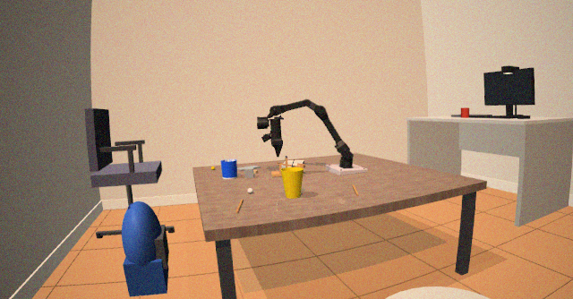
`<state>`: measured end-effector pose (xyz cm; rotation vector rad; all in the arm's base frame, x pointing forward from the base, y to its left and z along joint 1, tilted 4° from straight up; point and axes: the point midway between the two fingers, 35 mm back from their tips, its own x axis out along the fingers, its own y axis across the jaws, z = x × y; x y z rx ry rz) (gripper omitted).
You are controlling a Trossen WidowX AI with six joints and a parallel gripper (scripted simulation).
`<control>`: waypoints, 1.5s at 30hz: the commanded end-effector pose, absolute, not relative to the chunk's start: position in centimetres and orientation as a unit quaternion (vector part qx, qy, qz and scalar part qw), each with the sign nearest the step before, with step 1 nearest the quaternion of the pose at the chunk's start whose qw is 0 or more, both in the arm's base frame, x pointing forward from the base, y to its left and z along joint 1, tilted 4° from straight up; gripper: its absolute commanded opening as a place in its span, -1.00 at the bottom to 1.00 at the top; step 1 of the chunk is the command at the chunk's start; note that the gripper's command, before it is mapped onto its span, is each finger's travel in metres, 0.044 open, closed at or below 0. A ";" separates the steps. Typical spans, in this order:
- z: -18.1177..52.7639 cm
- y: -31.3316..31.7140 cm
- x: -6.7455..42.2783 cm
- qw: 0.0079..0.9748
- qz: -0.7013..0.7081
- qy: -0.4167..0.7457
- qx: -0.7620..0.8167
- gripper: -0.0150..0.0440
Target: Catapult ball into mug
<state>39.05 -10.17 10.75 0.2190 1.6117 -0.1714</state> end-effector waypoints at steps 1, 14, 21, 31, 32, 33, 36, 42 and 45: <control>12.9 -10.2 38.8 0.687 -0.076 0.717 0.096 1.00; 8.0 -10.0 38.5 0.691 -0.077 0.712 0.097 1.00; 7.4 -10.0 38.5 0.691 -0.077 0.712 0.097 1.00; 5.8 -10.0 38.5 0.691 -0.077 0.712 0.097 1.00; 5.6 -10.0 38.5 0.691 -0.077 0.712 0.097 1.00; 5.5 -10.0 38.5 0.691 -0.077 0.712 0.097 1.00; 5.0 -9.9 38.5 0.691 -0.077 0.712 0.097 1.00; 4.0 -9.9 38.5 0.691 -0.077 0.712 0.097 1.00; 3.5 -9.9 38.4 0.691 -0.077 0.712 0.097 1.00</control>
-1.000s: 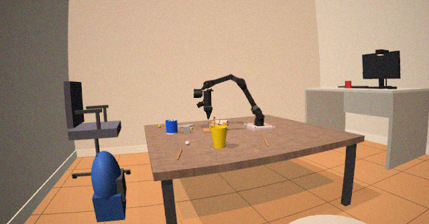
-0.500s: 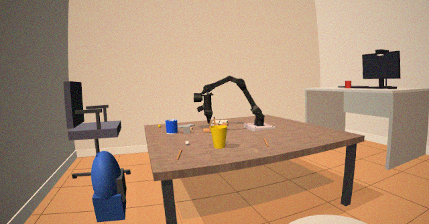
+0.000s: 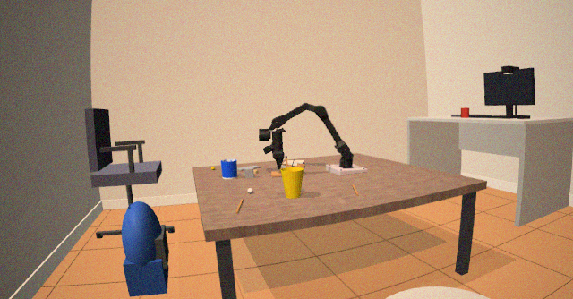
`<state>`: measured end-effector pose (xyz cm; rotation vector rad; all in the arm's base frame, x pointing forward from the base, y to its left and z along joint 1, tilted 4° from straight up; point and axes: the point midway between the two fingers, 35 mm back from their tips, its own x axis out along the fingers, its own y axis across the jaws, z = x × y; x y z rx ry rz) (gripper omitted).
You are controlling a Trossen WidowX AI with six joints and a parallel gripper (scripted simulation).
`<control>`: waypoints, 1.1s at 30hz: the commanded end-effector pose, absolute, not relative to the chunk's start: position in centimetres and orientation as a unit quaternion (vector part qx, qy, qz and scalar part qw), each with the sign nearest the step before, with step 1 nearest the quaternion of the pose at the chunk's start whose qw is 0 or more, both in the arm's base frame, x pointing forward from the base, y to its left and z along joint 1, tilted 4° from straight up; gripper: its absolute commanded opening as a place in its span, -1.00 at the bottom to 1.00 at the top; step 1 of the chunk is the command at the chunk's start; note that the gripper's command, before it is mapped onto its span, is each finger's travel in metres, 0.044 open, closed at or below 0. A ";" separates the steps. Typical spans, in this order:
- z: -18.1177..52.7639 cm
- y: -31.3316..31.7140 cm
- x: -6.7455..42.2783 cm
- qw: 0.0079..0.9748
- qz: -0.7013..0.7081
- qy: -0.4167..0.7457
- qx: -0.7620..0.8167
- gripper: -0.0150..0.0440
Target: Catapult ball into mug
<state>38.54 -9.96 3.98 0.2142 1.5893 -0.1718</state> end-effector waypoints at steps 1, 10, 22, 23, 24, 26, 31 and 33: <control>3.3 -9.9 38.4 0.691 -0.077 0.712 0.097 1.00; 2.8 -9.9 38.4 0.692 -0.077 0.712 0.096 0.82; 2.8 -9.9 38.4 0.692 -0.077 0.712 0.096 -0.05; 2.8 -9.9 38.4 0.692 -0.077 0.712 0.096 -0.07; 2.8 -9.9 38.4 0.692 -0.077 0.712 0.096 -0.09; 3.0 -9.9 38.4 0.692 -0.077 0.712 0.096 -0.20; 7.7 -10.0 38.6 0.692 -0.076 0.712 0.096 -0.49; 7.7 -10.0 38.6 0.692 -0.076 0.712 0.096 -0.49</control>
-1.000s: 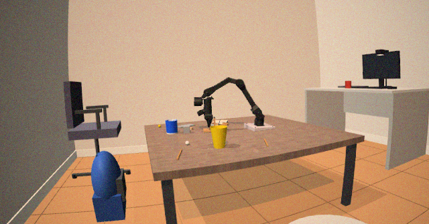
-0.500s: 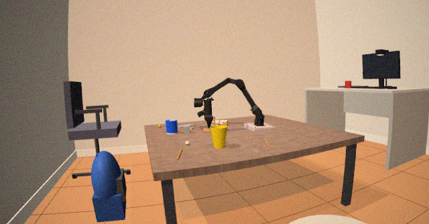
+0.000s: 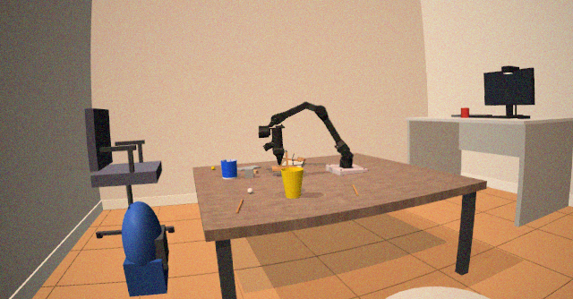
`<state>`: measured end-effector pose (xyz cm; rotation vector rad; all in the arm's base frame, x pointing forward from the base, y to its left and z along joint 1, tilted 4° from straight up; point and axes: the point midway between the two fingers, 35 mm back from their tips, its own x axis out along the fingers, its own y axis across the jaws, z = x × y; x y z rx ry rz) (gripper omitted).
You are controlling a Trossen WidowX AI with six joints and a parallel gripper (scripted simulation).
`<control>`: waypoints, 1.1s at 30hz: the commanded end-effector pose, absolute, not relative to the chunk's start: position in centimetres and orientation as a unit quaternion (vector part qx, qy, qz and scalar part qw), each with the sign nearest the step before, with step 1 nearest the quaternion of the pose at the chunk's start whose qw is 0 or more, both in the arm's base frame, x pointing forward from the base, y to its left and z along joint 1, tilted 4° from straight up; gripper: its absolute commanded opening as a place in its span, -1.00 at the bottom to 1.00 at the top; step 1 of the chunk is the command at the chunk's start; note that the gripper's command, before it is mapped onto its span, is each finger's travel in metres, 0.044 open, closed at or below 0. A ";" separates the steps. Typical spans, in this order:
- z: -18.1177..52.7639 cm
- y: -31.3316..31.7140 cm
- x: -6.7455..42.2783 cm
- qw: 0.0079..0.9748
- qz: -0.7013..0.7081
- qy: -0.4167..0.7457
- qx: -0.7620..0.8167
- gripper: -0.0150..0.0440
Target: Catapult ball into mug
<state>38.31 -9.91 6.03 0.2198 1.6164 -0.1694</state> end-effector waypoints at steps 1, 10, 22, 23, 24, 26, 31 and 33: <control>7.6 -10.0 38.7 0.691 -0.076 0.712 0.096 -0.49; 6.4 -10.0 38.8 0.691 -0.076 0.712 0.096 -0.49; 4.5 -9.9 38.7 0.691 -0.076 0.712 0.096 -0.49; 4.3 -9.9 38.7 0.691 -0.076 0.712 0.096 -0.49; 4.1 -9.9 38.7 0.691 -0.076 0.712 0.096 -0.49; 3.8 -9.9 38.7 0.691 -0.076 0.712 0.096 -0.49; 3.0 -9.8 38.7 0.691 -0.075 0.712 0.096 -0.49; 2.9 -9.9 38.6 0.687 -0.075 0.716 0.096 -0.49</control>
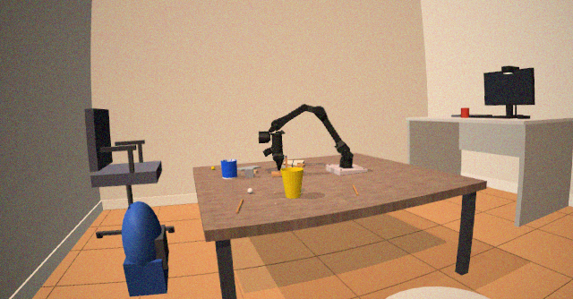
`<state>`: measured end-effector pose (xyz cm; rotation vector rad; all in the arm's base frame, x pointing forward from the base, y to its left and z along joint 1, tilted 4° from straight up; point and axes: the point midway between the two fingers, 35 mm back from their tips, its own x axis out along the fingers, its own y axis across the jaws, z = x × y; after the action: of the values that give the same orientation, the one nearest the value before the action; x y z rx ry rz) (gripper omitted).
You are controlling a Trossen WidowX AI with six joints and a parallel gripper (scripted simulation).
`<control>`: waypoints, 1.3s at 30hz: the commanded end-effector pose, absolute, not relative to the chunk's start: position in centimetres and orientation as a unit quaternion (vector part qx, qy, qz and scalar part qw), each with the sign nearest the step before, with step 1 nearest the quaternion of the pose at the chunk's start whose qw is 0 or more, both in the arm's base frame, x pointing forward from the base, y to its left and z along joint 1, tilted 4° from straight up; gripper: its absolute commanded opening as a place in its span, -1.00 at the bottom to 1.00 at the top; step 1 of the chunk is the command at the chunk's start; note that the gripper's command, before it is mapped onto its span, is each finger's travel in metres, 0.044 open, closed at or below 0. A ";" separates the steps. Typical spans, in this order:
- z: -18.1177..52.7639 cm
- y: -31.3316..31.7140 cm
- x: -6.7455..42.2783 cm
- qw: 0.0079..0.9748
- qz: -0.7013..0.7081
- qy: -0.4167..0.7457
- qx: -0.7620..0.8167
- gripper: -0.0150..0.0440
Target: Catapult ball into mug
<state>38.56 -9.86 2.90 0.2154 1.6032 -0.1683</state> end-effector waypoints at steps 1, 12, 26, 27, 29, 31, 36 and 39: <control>2.9 -9.9 38.6 0.687 -0.075 0.716 0.096 -0.49; 2.9 -9.9 38.6 0.687 -0.075 0.716 0.096 0.22; 12.7 -10.2 38.8 0.687 -0.075 0.716 0.097 1.00; 12.9 -10.2 38.8 0.687 -0.075 0.716 0.097 1.00; 11.8 -10.2 39.1 0.689 -0.077 0.714 0.098 1.00; 11.8 -10.2 39.1 0.689 -0.077 0.714 0.098 1.00; 15.1 -10.2 39.0 0.697 -0.079 0.706 0.098 1.00; 17.1 -10.2 38.8 0.702 -0.080 0.701 0.098 1.00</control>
<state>38.88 -10.18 14.56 0.2207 1.6027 -0.1724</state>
